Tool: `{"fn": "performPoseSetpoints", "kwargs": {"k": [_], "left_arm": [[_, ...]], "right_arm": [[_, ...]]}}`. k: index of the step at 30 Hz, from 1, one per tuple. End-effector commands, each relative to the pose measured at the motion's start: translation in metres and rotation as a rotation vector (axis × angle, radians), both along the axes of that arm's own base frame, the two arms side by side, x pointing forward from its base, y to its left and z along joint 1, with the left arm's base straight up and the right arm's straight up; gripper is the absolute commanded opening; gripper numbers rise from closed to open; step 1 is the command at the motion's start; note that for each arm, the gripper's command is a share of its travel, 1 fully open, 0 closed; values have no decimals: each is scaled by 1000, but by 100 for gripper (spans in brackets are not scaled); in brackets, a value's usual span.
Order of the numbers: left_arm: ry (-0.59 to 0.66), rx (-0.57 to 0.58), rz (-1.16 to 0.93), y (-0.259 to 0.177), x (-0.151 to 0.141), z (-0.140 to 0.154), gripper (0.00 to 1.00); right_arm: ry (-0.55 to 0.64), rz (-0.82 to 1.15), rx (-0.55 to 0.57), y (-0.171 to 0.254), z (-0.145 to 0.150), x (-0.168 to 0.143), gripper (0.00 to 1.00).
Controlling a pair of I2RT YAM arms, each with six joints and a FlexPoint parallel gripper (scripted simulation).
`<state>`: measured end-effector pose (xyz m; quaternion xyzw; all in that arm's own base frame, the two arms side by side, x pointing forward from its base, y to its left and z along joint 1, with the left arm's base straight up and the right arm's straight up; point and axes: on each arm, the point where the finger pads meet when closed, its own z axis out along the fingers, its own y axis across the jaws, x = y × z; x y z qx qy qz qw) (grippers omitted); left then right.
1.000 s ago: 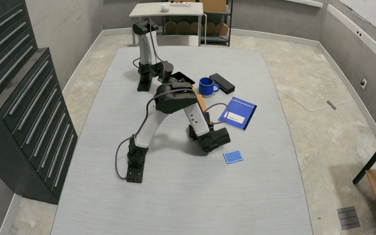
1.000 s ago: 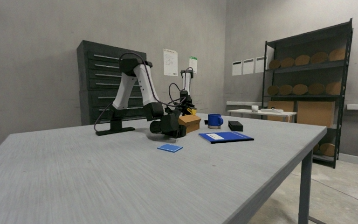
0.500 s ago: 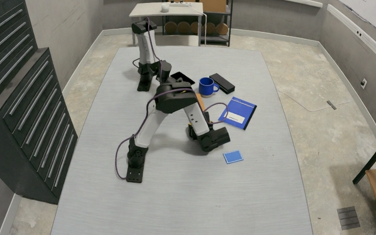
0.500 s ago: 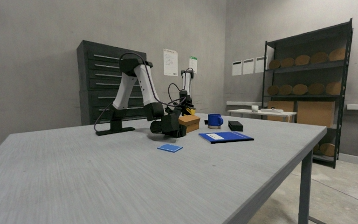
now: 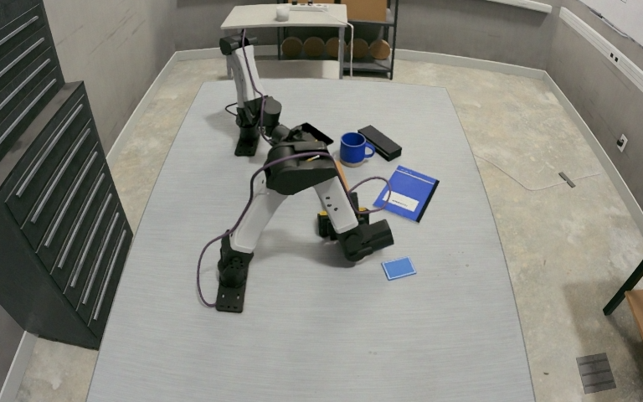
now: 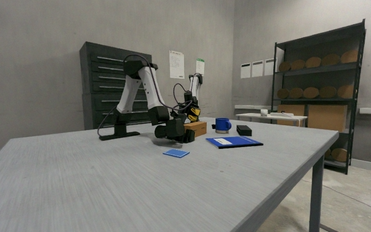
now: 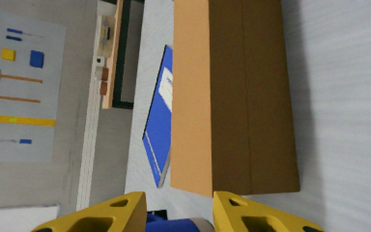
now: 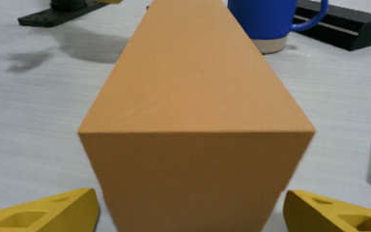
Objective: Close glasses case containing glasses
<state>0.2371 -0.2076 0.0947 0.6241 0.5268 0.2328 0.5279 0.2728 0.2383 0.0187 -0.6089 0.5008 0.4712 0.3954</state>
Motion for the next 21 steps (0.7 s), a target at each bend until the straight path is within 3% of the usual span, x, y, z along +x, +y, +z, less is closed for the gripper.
{"fn": "performPoseSetpoints", "kwargs": {"k": [1,14,17,19,21], "left_arm": [[4,4,23,1,2,4,32],[10,13,23,3,1,0,32],[54,31,38,7,-2,-10,66],[54,31,38,7,-2,-10,66],[120,47,67,12,-5,-20,88]], "right_arm": [[14,-17,-14,-10,-2,5,89],[3,-18,-21,-48,8,15,89],[0,-15,-18,-61,15,15,89],[0,-15,-18,-61,15,15,89],[0,-14,-17,-64,17,15,89]]}}
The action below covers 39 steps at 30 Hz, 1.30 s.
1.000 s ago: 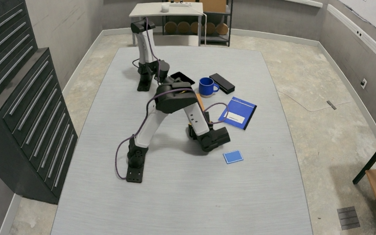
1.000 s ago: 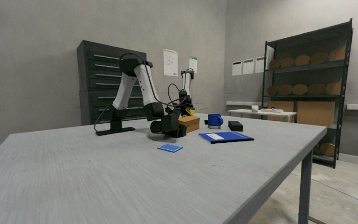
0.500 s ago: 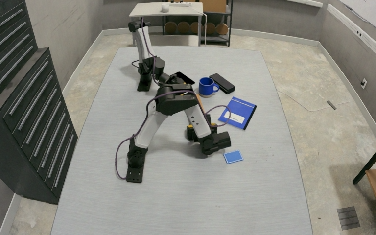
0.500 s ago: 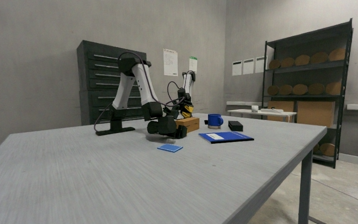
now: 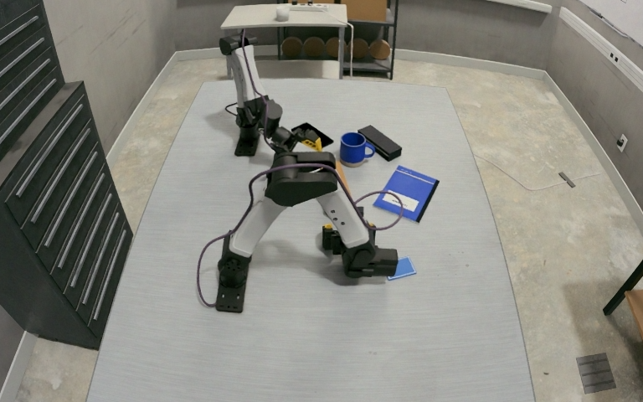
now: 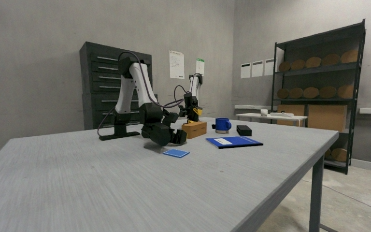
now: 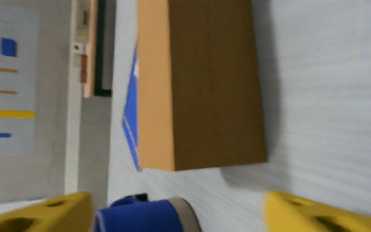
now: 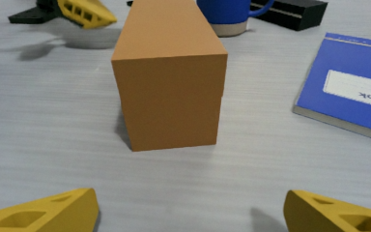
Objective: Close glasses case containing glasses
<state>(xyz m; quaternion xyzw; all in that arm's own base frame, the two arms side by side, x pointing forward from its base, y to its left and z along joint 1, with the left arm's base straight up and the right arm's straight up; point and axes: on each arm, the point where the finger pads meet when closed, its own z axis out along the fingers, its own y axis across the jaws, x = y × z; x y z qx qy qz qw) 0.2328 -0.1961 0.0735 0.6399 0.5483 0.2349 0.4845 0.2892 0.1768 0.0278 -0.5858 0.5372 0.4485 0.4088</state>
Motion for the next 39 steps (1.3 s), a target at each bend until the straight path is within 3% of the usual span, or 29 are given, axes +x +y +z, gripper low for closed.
{"fn": "performPoseSetpoints", "kwargs": {"k": [1,5,13,15,29,39], "left_arm": [[74,-14,52,2,-1,-1,99],[226,-49,141,2,-4,-1,100],[446,-188,282,-19,6,38,100],[446,-188,282,-19,6,38,100],[905,-380,577,-45,21,92,100],[1002,-450,645,-56,37,112,100]], "right_arm": [[-9,85,6,-3,8,-1,89],[-9,85,6,-3,8,-1,89],[-9,85,6,-3,9,-1,89],[-9,85,6,-3,9,-1,89],[-9,85,6,-3,9,-1,89],[-9,85,6,-3,9,-1,89]]}}
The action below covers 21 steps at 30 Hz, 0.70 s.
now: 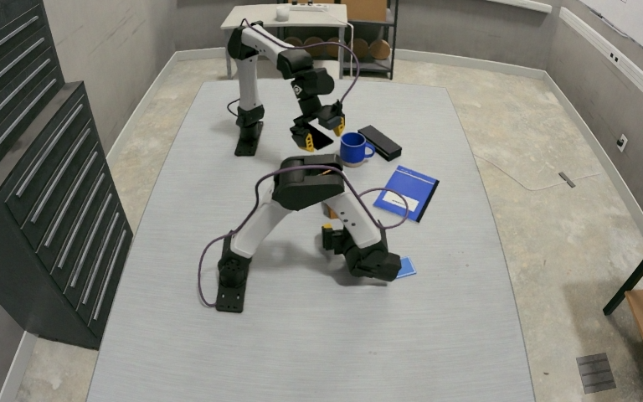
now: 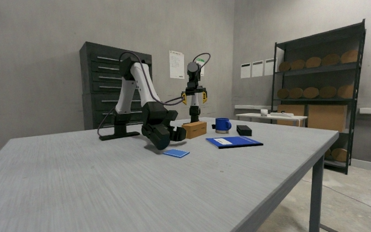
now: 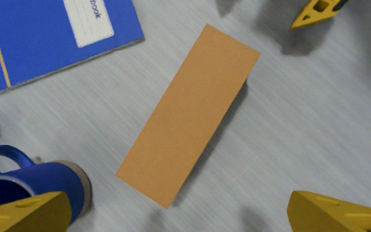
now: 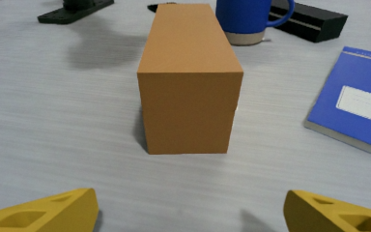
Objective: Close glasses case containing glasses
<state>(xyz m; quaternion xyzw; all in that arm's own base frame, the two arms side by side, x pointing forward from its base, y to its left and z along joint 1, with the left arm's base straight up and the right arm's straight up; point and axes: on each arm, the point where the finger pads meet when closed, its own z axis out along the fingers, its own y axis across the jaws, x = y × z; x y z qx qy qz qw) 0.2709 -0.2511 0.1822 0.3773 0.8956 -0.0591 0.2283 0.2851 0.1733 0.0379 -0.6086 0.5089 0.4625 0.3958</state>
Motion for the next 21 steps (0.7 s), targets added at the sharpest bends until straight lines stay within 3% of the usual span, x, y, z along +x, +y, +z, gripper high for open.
{"fn": "performPoseSetpoints", "kwargs": {"k": [1,21], "left_arm": [[81,-24,36,-2,0,5,100],[66,-29,38,-4,6,8,100]], "right_arm": [[4,4,0,0,-2,3,89],[4,4,0,0,-2,3,89]]}}
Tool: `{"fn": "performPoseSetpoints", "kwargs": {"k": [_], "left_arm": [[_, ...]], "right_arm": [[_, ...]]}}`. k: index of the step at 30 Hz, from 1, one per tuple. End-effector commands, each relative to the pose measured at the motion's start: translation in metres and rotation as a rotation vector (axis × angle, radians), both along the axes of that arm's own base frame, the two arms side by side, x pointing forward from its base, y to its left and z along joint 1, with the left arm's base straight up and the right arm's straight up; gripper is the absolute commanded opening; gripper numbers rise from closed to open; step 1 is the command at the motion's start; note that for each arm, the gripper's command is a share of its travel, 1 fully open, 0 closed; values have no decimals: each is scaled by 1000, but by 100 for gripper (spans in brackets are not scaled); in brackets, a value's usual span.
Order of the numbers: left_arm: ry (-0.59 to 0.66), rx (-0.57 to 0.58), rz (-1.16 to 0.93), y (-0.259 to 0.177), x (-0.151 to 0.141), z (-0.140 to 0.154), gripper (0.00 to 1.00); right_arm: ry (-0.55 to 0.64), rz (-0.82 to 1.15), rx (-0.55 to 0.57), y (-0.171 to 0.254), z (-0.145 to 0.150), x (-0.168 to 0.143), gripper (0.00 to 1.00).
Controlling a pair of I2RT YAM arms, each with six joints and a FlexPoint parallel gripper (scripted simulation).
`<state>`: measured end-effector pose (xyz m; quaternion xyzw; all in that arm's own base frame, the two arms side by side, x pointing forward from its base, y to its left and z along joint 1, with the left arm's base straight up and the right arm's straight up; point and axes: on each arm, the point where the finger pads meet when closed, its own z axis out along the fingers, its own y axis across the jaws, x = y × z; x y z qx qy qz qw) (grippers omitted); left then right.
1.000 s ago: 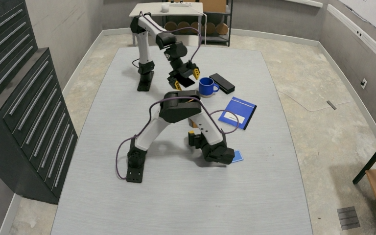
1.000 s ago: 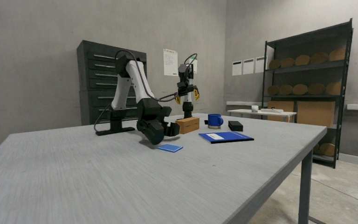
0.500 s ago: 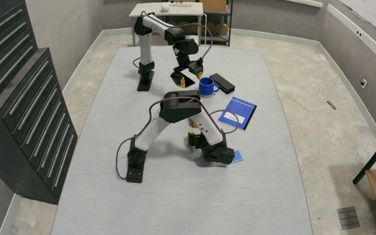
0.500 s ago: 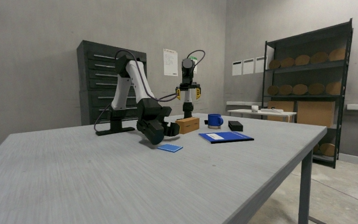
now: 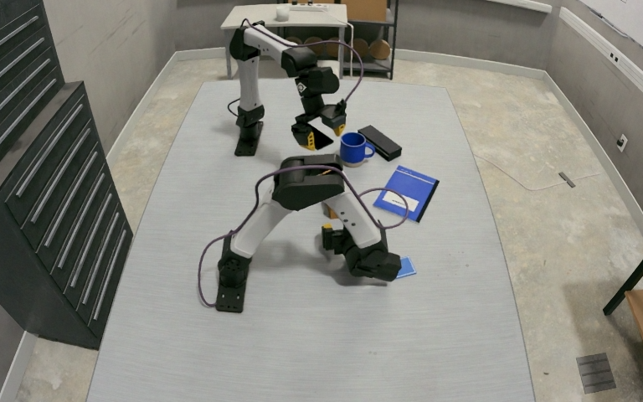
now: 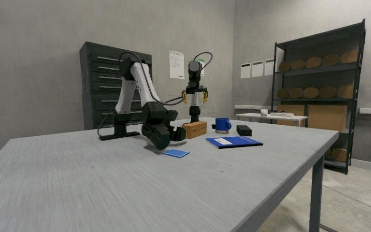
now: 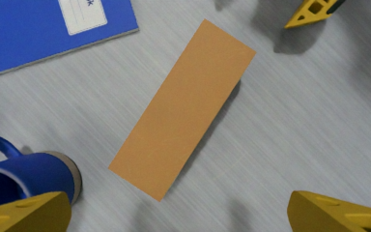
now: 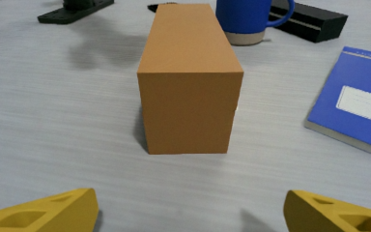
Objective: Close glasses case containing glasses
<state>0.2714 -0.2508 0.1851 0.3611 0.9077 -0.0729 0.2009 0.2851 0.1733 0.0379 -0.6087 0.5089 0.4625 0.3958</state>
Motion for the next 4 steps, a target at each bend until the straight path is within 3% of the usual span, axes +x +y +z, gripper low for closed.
{"fn": "performPoseSetpoints", "kwargs": {"k": [1,4], "left_arm": [[-1,-18,10,-4,5,5,100],[-1,-18,10,-4,5,5,100]], "right_arm": [[4,4,0,0,-2,3,89],[4,4,0,0,-2,3,89]]}}
